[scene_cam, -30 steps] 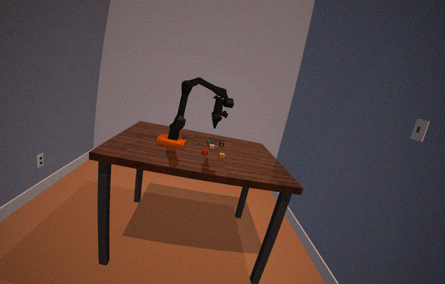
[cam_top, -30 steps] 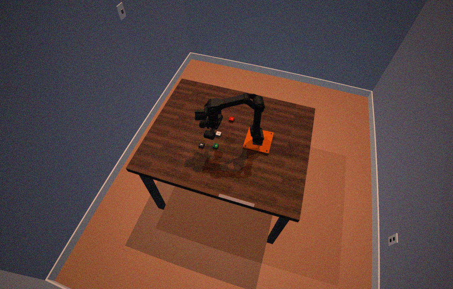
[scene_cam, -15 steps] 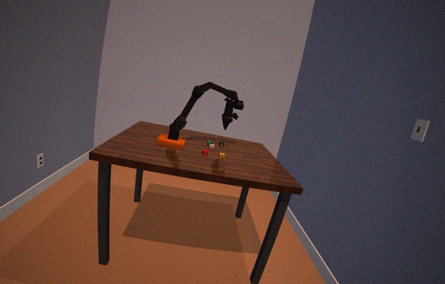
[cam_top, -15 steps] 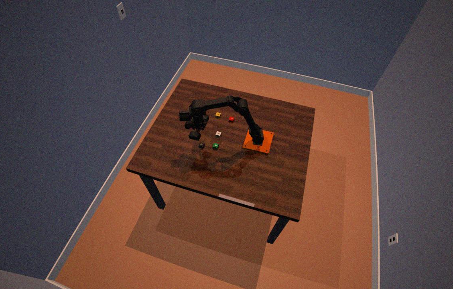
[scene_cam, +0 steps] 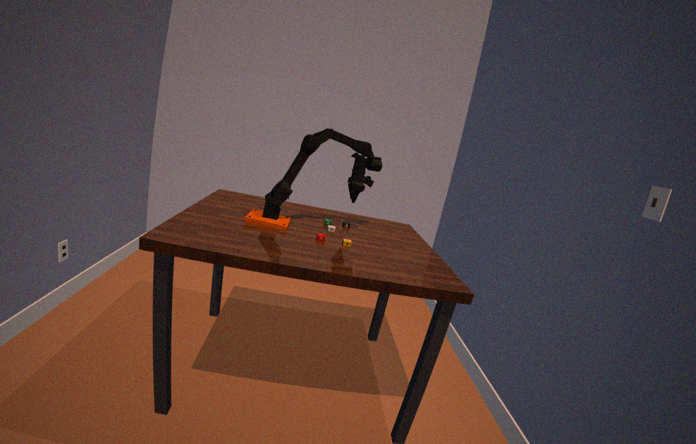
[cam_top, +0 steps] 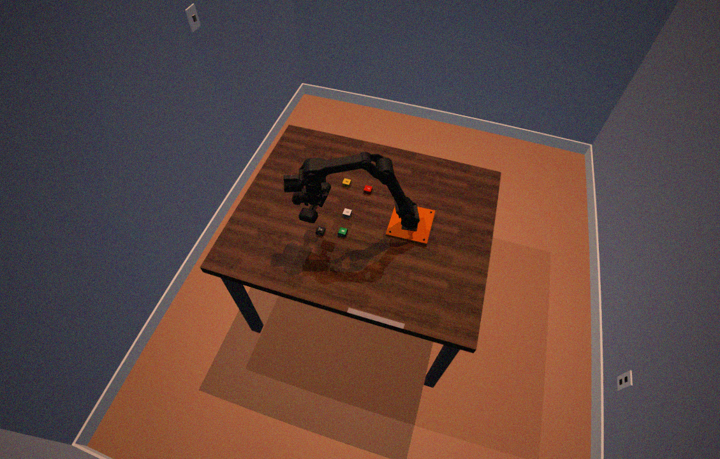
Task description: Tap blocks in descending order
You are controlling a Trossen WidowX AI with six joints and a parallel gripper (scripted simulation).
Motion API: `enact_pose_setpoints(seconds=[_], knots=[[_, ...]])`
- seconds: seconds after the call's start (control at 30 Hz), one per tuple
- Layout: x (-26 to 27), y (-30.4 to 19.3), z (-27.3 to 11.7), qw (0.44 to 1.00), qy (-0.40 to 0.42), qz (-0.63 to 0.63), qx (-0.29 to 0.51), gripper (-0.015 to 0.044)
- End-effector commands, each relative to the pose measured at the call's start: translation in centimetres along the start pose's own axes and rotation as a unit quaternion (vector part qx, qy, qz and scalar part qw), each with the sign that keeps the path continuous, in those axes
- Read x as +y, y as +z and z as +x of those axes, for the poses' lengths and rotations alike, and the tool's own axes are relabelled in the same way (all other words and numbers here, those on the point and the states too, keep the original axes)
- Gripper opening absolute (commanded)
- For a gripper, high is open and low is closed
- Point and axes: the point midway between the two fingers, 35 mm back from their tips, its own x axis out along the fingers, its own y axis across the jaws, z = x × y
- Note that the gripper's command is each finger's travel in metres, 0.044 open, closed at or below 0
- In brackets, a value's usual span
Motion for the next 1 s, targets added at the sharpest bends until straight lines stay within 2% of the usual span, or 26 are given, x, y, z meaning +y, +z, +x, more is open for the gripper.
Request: enact_pose_setpoints(seconds=[0.0, 0.3, 0.6, 0.97], knots=[[-0.3, 0.1, 0.0, 1.0, -0.003, 0.0, 0.0, 0.04], [-14.3, 1.6, 0.0, 1.0, -0.01, 0.0, 0.002, 0.04], [-28.5, -2.7, -0.4, 1.0, -0.014, 0.0, 0.002, 0.04], [-29.6, -3.3, -0.4, 1.0, -0.015, 0.0, 0.002, 0.04]])
